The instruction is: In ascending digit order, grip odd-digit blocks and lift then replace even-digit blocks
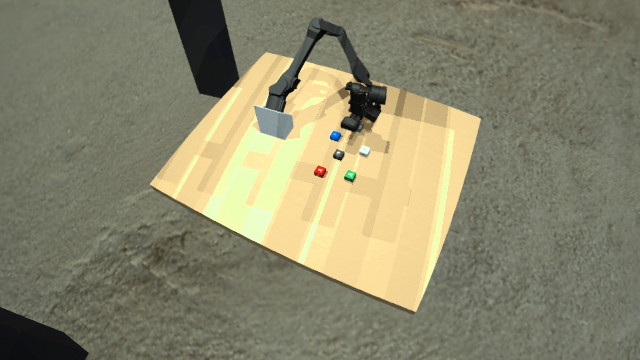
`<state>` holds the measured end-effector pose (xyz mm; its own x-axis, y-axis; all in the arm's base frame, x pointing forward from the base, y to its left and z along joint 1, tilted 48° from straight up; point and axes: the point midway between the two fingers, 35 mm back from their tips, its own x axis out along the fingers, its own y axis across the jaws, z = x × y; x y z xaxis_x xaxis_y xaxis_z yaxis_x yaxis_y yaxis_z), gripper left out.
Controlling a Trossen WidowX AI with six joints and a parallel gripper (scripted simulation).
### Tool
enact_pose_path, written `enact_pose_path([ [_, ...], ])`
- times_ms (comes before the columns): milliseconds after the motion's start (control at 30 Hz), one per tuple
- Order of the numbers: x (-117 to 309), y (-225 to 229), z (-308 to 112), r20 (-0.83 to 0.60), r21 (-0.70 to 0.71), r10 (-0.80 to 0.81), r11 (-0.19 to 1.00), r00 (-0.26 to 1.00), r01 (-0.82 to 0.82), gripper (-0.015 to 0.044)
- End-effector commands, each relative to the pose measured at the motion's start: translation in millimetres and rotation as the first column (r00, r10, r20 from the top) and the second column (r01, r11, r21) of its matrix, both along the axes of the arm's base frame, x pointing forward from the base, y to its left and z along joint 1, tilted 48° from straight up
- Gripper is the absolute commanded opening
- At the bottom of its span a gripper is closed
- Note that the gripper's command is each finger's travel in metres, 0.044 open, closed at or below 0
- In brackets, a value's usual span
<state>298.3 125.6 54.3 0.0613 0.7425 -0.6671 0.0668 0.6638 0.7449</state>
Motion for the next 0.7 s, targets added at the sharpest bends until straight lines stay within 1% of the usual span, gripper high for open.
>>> enact_pose_path([
  [0, 0.6, -4.0, 3.5, 0.004, -0.001, 0.0, 1.0, 1.0, 0.0, 0.012],
  [667, 0.1, -9.4, 8.4, 0.004, -0.002, 0.0, 1.0, 1.0, 0.0, 0.012],
])
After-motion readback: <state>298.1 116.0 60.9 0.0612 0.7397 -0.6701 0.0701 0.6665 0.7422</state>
